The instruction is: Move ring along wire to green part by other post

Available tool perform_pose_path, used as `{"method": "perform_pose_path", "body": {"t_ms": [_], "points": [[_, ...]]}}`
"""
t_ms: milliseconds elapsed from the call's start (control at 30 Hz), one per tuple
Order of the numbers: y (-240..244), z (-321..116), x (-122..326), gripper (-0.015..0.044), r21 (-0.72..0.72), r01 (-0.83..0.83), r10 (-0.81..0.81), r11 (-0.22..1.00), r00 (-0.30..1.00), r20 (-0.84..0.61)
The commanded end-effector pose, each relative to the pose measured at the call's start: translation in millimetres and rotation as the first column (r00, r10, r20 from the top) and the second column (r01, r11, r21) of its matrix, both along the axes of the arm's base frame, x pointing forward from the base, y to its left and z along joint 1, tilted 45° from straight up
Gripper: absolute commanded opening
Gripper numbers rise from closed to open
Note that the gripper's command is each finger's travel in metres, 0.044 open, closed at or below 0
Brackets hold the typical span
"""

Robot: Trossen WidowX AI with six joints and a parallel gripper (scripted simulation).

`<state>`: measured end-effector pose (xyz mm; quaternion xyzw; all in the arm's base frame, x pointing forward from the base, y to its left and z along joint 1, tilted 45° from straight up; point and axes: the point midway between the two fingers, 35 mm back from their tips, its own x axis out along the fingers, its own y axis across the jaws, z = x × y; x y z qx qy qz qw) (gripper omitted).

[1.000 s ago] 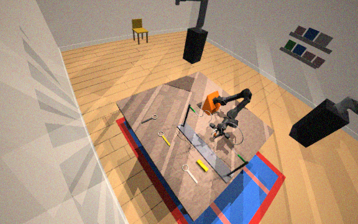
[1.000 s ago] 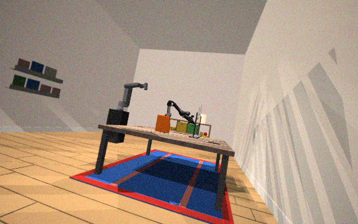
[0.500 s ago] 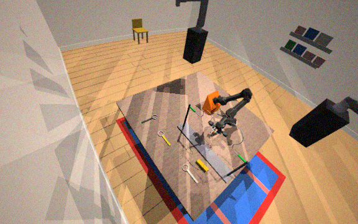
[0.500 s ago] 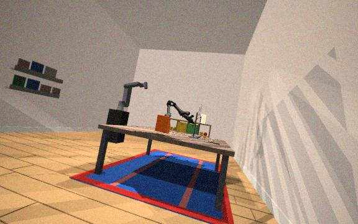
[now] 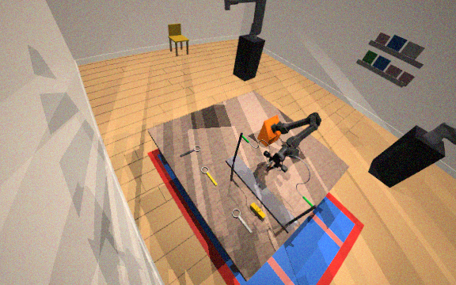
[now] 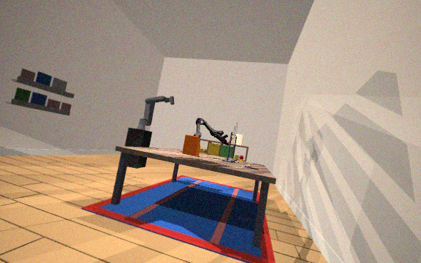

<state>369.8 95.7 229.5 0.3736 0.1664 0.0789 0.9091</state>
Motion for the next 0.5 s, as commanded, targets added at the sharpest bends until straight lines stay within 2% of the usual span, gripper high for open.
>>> {"method": "perform_pose_path", "body": {"t_ms": [0,467], "points": [[-6,-4,-2,-0.0150,-0.036,0.001,-0.001,0.999,1.000,0.001],[-35,-25,-6,-0.0150,-0.246,0.006,-0.014,0.969,0.999,-0.032]]}}
